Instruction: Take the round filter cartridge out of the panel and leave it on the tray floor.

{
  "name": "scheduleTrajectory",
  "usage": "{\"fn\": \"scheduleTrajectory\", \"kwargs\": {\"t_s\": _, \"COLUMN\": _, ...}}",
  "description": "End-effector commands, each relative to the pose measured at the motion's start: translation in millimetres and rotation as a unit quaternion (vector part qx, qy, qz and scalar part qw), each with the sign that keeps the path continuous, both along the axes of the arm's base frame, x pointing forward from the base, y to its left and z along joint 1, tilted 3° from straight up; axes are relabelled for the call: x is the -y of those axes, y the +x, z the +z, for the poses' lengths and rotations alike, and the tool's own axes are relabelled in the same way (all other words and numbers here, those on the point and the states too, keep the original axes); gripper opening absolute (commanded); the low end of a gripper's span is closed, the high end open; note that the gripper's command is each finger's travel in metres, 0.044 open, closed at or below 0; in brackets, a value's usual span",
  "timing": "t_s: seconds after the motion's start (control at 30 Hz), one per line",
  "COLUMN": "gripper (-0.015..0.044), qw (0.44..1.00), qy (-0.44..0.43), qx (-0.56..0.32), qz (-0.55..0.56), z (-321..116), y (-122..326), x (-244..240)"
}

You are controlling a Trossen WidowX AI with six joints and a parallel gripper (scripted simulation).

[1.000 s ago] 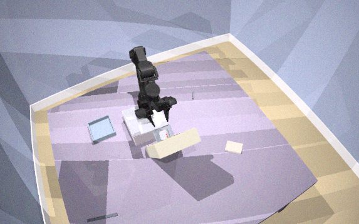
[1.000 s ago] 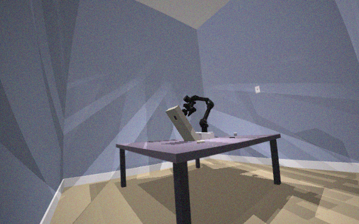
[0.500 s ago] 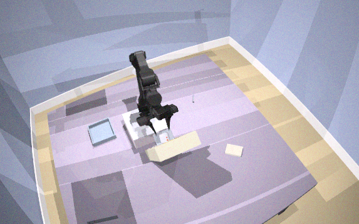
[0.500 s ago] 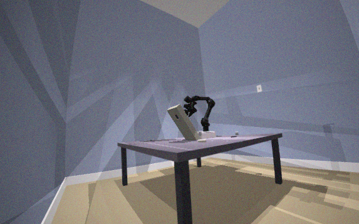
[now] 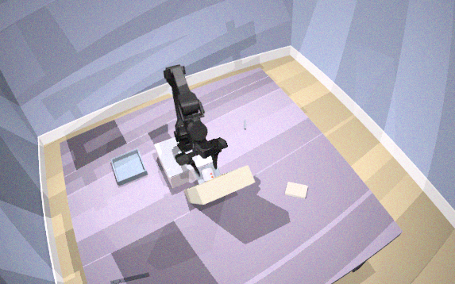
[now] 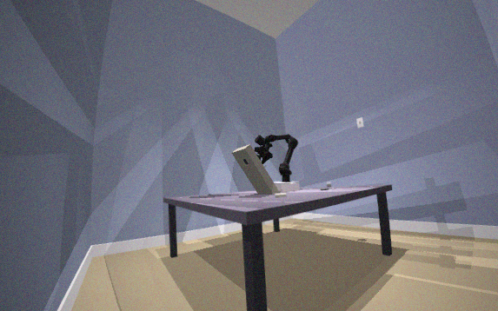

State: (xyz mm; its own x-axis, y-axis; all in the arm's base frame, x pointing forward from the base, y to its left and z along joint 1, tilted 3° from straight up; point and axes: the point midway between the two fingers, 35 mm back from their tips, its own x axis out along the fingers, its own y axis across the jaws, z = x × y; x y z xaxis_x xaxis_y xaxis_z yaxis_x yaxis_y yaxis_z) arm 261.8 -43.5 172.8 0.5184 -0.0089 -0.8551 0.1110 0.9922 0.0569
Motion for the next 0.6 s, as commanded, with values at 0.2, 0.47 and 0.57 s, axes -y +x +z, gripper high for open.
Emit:
{"fn": "scheduleTrajectory", "kwargs": {"t_s": 0.2, "gripper": 0.0246, "qw": 1.0, "qy": 0.0, "qx": -0.002, "qz": 0.0, "z": -3.3, "y": 1.1, "x": -0.3}}
{"fn": "scheduleTrajectory", "kwargs": {"t_s": 0.47, "gripper": 0.0192, "qw": 1.0, "qy": 0.0, "qx": -0.002, "qz": 0.0, "z": -3.3, "y": 1.1, "x": -0.3}}
{"fn": "scheduleTrajectory", "kwargs": {"t_s": 0.57, "gripper": 0.0113, "qw": 1.0, "qy": 0.0, "qx": -0.002, "qz": 0.0, "z": -3.3, "y": 1.1, "x": -0.3}}
